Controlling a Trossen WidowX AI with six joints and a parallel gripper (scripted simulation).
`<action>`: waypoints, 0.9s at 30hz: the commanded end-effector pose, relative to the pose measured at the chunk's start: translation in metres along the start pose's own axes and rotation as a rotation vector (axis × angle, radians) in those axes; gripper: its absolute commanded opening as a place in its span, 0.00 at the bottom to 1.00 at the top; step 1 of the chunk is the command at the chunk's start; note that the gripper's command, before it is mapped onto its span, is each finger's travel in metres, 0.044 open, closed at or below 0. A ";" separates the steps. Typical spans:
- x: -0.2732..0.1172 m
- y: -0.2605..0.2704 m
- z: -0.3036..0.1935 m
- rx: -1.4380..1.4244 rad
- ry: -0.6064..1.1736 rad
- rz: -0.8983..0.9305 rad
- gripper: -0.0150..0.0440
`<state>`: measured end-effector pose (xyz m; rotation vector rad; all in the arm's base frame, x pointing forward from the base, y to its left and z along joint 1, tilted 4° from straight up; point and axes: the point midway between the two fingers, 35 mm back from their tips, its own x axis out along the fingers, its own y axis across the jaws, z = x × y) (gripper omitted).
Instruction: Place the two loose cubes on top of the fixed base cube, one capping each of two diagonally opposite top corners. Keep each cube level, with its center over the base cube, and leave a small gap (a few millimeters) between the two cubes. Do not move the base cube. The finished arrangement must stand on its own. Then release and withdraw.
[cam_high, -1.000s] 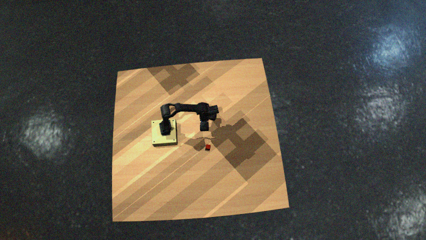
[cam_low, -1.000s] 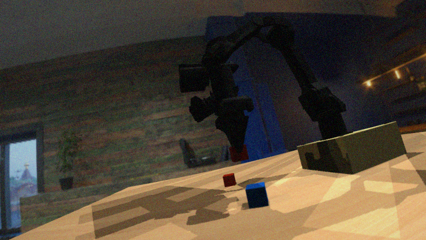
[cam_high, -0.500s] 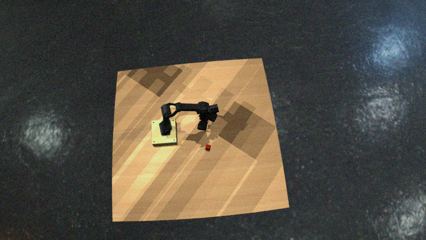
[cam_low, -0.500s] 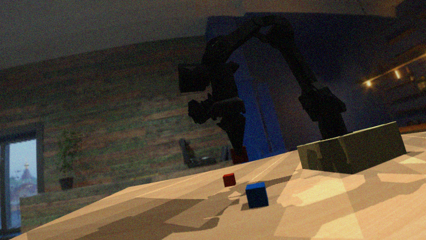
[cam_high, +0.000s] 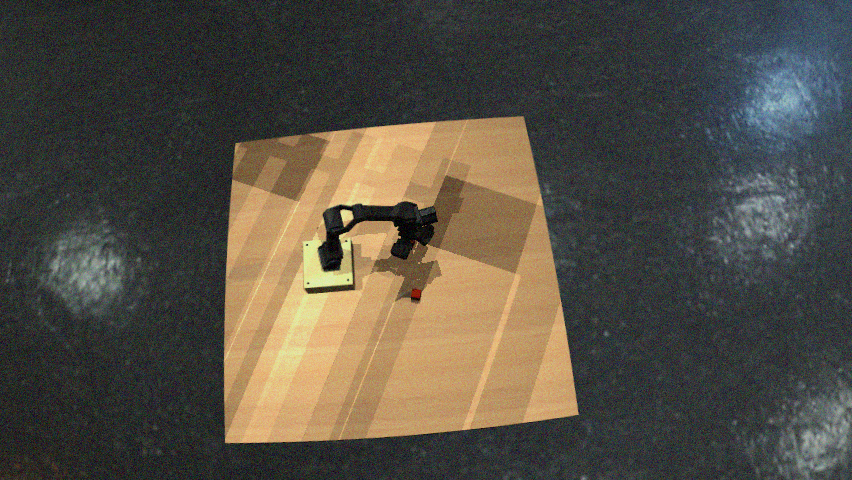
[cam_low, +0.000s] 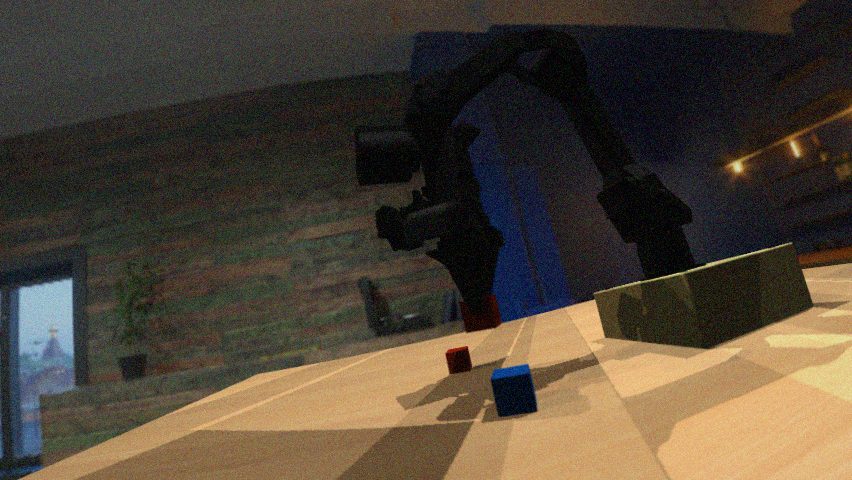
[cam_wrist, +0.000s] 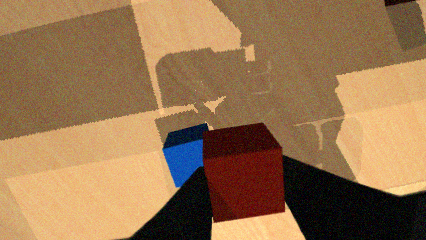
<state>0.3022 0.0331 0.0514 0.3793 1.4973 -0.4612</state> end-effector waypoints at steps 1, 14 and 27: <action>0.001 0.002 0.000 0.055 -0.001 0.002 0.43; 0.004 0.008 -0.003 0.242 0.001 0.000 0.43; 0.007 0.014 -0.006 0.429 0.003 -0.002 0.43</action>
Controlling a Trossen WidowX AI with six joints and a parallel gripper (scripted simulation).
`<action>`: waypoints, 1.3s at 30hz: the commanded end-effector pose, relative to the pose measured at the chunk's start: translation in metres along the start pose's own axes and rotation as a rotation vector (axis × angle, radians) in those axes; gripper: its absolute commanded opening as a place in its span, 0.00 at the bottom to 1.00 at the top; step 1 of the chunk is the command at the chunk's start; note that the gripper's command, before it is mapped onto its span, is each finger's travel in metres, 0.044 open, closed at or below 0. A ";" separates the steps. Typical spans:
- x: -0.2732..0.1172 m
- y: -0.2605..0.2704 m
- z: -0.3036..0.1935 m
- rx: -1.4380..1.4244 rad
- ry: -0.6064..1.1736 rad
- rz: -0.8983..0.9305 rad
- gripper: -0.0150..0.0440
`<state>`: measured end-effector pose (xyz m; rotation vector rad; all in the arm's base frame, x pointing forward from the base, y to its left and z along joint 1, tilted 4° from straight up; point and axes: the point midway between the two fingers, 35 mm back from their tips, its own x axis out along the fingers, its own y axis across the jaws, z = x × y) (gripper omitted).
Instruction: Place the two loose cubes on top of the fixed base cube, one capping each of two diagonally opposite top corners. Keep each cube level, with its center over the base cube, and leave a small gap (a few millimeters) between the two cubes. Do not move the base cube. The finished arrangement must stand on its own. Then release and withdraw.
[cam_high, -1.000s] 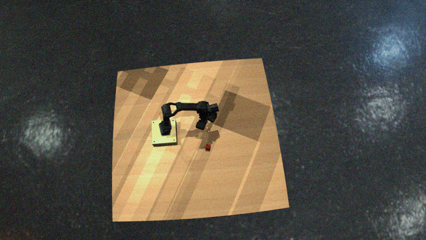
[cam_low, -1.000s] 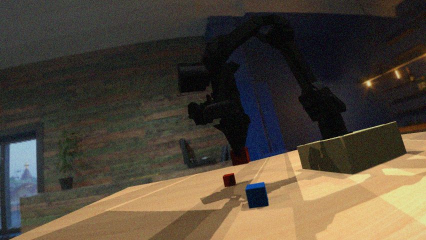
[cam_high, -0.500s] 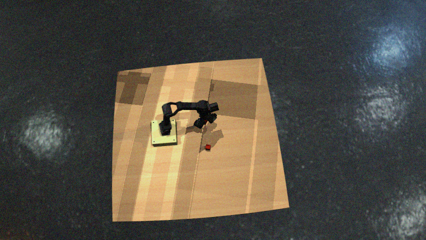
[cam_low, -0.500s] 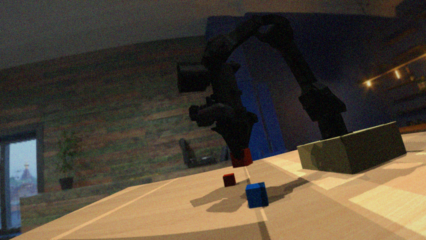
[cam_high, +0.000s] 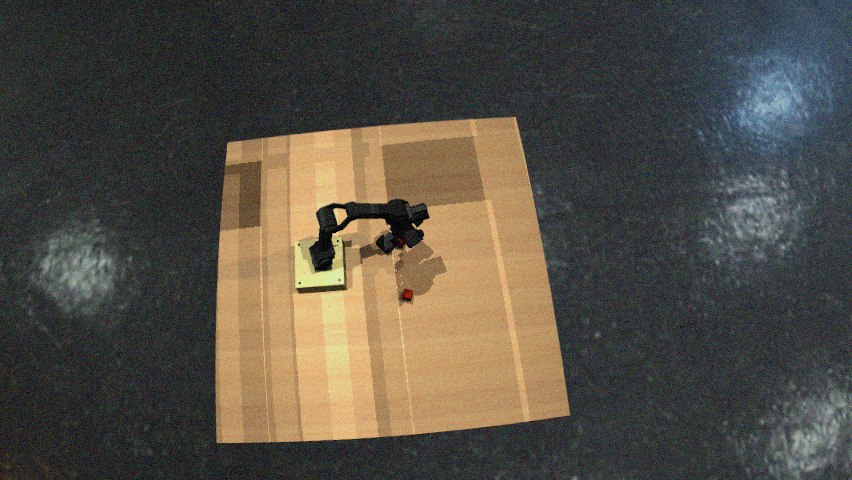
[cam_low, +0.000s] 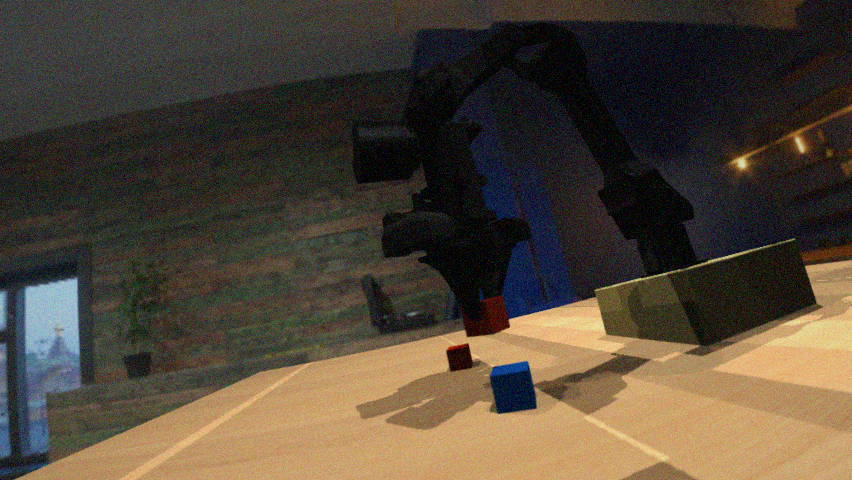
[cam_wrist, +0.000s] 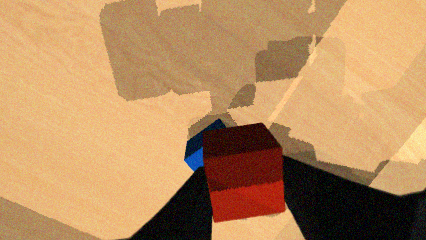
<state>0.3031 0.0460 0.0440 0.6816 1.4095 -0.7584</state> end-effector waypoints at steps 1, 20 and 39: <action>0.001 0.002 -0.001 0.055 0.000 0.002 0.43; 0.005 0.007 -0.007 0.278 0.000 -0.001 0.43; 0.031 0.006 -0.006 0.281 0.000 -0.001 0.43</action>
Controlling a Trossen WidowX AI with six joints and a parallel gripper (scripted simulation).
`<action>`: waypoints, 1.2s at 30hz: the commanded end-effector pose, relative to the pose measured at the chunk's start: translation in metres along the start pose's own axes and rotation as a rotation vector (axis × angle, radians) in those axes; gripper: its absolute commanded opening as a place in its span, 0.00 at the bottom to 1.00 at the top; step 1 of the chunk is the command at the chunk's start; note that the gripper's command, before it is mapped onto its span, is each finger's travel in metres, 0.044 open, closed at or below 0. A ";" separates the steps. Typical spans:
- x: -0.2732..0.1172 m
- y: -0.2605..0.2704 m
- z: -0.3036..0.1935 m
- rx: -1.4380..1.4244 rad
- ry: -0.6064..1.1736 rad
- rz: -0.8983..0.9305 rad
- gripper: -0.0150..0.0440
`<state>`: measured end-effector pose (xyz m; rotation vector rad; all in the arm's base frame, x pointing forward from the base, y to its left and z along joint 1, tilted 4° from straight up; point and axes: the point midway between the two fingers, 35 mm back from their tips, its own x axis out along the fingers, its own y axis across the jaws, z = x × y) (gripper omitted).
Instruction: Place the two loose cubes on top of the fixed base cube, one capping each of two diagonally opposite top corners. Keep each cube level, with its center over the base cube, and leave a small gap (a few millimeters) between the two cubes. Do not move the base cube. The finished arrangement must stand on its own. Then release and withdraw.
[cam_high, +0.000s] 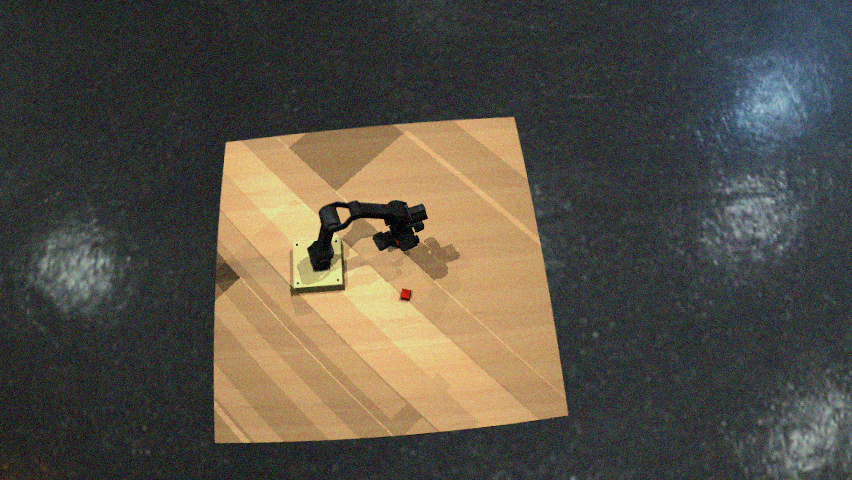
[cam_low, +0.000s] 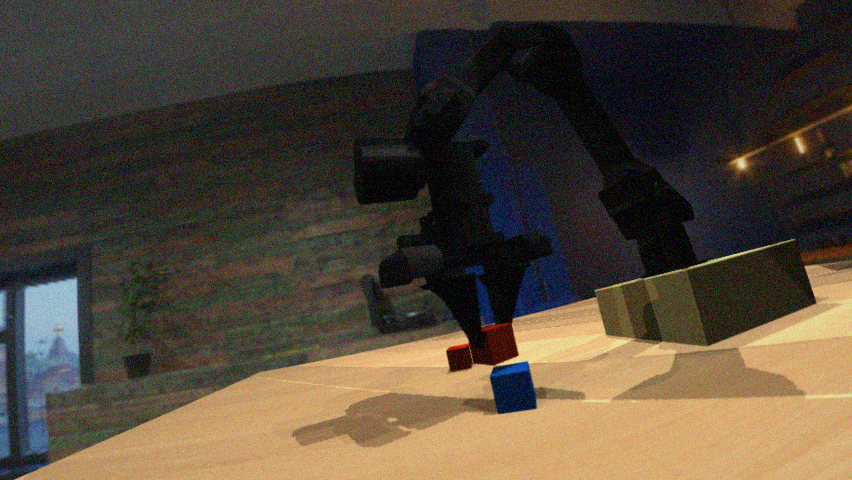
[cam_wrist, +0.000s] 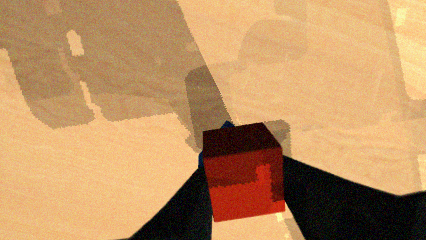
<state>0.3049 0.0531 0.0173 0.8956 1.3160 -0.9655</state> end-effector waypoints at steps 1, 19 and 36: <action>0.005 0.000 0.000 0.003 0.000 -0.001 0.43; 0.006 0.000 0.000 0.000 0.000 -0.001 0.43; -0.004 0.000 0.000 0.001 0.001 -0.002 0.60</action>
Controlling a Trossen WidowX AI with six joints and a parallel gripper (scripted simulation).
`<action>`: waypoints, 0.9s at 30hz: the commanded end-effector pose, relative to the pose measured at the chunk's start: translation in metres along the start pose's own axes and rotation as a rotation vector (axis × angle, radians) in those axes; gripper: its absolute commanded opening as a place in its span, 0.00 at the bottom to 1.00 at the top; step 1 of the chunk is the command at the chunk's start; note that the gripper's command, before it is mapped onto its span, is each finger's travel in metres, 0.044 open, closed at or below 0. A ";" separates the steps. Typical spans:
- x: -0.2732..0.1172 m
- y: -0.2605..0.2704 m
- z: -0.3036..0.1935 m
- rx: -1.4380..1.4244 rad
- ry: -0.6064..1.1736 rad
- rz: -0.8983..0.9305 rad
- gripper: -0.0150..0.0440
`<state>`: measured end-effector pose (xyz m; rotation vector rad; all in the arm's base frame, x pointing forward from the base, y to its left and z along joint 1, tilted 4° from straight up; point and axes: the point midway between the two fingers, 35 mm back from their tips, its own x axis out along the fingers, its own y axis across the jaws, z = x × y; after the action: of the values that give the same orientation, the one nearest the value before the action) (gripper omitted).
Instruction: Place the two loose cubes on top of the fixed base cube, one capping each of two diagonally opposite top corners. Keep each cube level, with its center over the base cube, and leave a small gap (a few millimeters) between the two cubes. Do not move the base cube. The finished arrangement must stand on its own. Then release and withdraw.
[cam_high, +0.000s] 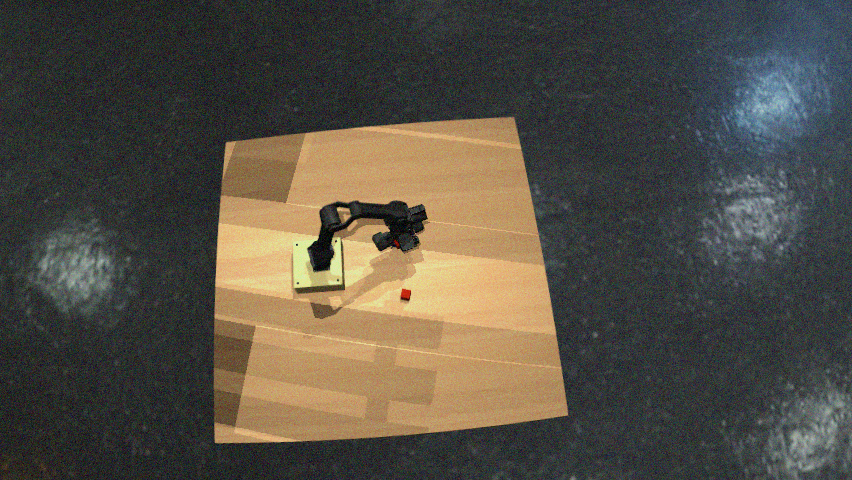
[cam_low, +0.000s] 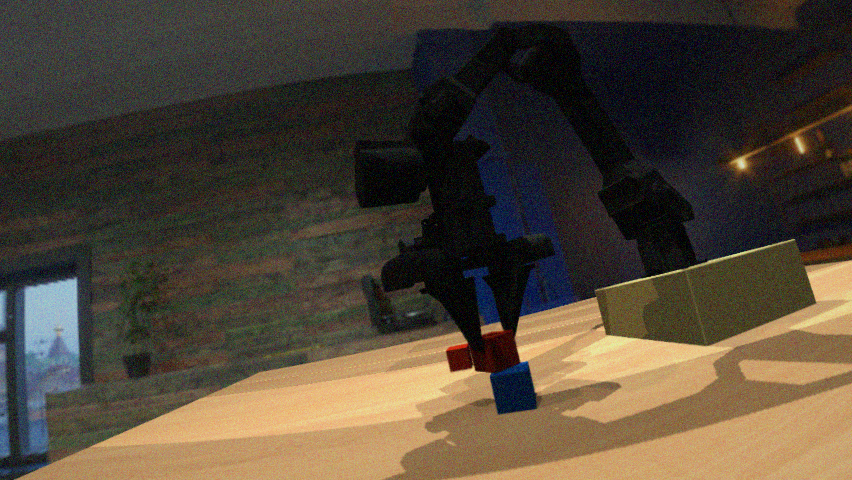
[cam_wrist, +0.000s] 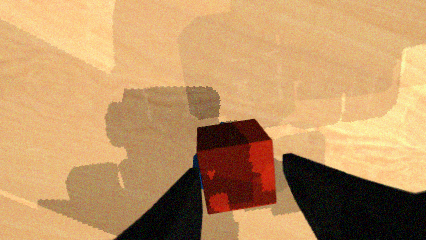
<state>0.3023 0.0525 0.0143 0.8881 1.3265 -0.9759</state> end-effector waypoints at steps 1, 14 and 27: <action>-0.008 0.002 0.001 0.002 -0.002 0.012 0.60; -0.022 0.002 0.000 0.002 -0.002 0.012 0.60; -0.025 0.001 0.001 -0.012 -0.001 0.006 0.65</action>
<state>0.3039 0.0542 0.0393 0.8881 1.3234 -0.9680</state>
